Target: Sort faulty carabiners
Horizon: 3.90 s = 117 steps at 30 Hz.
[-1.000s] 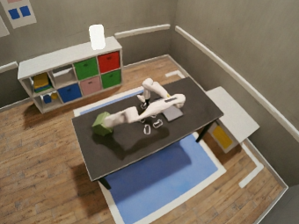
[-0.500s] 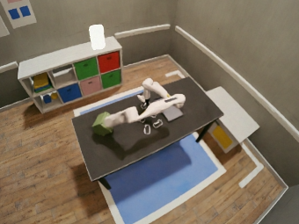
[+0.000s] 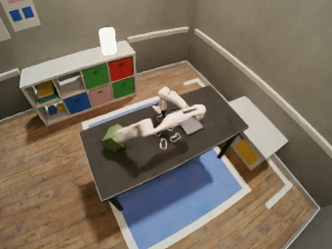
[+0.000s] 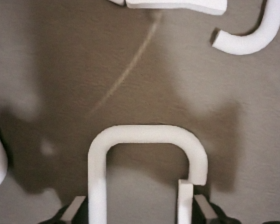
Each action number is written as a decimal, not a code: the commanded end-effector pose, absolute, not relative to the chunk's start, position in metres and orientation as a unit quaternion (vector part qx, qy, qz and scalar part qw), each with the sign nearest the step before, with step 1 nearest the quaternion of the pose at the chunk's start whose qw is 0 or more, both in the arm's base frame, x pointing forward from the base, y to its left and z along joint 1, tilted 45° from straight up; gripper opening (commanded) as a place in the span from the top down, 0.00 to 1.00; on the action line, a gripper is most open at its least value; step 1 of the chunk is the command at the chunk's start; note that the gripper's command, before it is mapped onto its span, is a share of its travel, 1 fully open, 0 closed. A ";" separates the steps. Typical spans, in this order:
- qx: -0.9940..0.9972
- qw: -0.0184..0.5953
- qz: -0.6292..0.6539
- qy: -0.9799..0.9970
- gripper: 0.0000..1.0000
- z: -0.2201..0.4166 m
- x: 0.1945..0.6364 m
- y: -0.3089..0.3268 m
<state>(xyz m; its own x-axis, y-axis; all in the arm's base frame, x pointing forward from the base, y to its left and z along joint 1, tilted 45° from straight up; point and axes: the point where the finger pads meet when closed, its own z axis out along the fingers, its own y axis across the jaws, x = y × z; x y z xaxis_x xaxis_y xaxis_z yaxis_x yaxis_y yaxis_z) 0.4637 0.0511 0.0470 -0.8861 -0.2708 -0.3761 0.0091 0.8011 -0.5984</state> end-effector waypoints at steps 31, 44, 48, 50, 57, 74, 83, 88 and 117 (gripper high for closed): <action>-0.071 0.228 -0.307 0.921 0.00 0.048 0.464 0.052; -0.071 0.228 -0.307 0.921 0.00 0.048 0.464 0.052; -0.071 0.228 -0.307 0.921 0.00 0.048 0.464 0.052; -0.071 0.228 -0.307 0.921 0.00 0.048 0.464 0.052; -0.071 0.228 -0.307 0.921 0.00 0.048 0.464 0.052; -0.071 0.228 -0.307 0.921 0.00 0.107 0.424 0.095; -0.075 0.225 -0.305 0.922 0.00 0.102 0.425 0.093; -0.075 0.225 -0.305 0.922 0.00 0.102 0.425 0.093; 0.033 0.264 -0.279 0.923 0.00 0.164 0.417 0.007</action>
